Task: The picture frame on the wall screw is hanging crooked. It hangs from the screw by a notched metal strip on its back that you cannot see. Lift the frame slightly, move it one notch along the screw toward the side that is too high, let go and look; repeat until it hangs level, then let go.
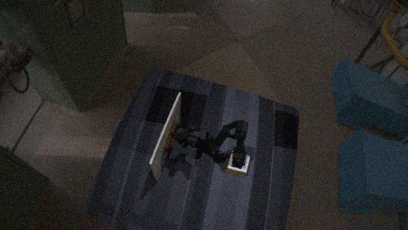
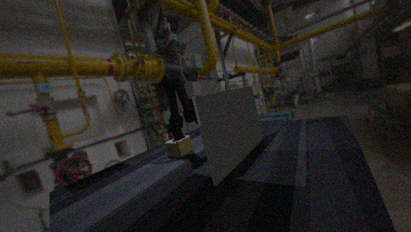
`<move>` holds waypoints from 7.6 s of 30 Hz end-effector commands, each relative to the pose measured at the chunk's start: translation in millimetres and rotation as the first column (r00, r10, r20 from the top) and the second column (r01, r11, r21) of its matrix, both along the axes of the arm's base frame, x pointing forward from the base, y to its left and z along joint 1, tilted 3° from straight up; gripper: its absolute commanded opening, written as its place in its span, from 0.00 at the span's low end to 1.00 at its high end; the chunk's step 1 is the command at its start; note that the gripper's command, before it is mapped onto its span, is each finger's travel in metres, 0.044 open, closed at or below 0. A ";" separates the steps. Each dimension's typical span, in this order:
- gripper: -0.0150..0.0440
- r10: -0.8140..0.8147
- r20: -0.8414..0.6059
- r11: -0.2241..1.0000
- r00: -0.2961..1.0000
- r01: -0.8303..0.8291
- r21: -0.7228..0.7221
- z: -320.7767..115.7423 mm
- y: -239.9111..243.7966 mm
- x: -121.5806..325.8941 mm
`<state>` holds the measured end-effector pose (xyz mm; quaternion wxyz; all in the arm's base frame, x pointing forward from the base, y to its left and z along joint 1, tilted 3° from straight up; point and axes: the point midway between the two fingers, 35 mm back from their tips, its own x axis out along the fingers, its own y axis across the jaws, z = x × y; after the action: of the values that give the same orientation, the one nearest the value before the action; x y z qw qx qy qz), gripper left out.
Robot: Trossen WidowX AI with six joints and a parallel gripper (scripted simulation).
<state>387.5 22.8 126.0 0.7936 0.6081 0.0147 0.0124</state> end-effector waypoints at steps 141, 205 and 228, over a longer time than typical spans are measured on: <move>0.25 0.002 0.003 1.000 1.000 -0.002 0.004 9.7 -4.5 0.5; 0.25 -0.001 -0.017 0.976 1.000 0.005 0.218 1.6 -8.0 0.4; 0.69 0.001 -0.005 0.999 1.000 -0.001 0.032 -1.8 -10.0 -51.7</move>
<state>363.9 13.8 126.1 0.7534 0.6573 0.0167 0.0091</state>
